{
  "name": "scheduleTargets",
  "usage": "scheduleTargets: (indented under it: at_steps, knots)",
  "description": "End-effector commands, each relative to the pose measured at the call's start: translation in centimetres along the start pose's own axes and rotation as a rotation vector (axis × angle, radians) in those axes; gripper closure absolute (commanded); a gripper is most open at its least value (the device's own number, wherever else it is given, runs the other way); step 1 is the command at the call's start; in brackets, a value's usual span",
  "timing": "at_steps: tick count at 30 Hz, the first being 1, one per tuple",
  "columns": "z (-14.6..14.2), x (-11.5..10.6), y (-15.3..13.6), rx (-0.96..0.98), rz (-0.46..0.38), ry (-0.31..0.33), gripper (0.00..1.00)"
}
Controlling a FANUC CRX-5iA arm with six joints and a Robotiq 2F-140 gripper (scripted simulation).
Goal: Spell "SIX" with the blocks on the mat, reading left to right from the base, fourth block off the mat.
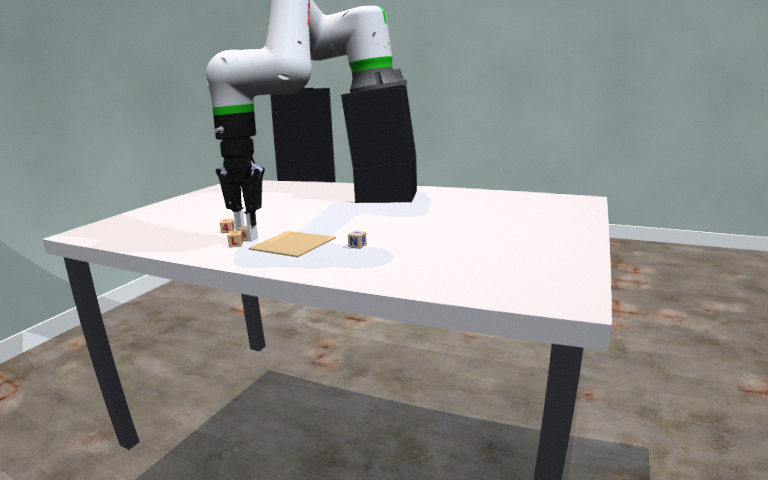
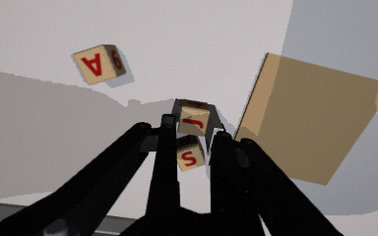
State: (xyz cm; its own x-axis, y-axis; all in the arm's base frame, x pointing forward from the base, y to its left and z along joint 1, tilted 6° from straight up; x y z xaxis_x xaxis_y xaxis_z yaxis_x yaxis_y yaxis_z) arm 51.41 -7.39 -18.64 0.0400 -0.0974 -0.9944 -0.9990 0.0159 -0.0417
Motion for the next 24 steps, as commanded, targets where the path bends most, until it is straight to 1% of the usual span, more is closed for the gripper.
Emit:
scheduleTargets:
  at_steps: [1, 3, 4, 6, 7, 12, 13, 17, 18, 24]
  knots:
    - [0.0, -0.01, -0.02, 0.0, 0.0, 0.0, 0.84]
    - [0.0, -0.01, -0.02, 0.0, 0.0, 0.0, 0.84]
    - [0.0, -0.01, -0.02, 0.0, 0.0, 0.0, 0.82]
    - [0.0, -0.01, -0.02, 0.0, 0.0, 0.0, 0.82]
    - [0.0, -0.01, -0.02, 0.0, 0.0, 0.0, 0.79]
    - [0.0, -0.01, -0.02, 0.0, 0.0, 0.0, 0.77]
    - [0.0, -0.01, -0.02, 0.0, 0.0, 0.0, 0.74]
    - [0.0, -0.01, -0.02, 0.0, 0.0, 0.0, 0.74]
    - [0.0, -0.01, -0.02, 0.0, 0.0, 0.0, 0.72]
    - [0.0, -0.01, -0.02, 0.0, 0.0, 0.0, 0.72]
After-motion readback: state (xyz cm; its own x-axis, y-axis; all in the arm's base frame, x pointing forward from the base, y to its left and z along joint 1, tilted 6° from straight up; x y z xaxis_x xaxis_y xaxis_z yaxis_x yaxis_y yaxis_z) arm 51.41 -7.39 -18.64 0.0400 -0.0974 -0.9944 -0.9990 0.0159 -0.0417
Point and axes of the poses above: the point where the finger pads meet when closed, its own x axis out along the fingers, its own z axis across the jaws, y = z × x, the point moved 8 cm from there along -x, back along the fingers, and after that the axes turned 8 degrees about x, right-handed, at the moved point
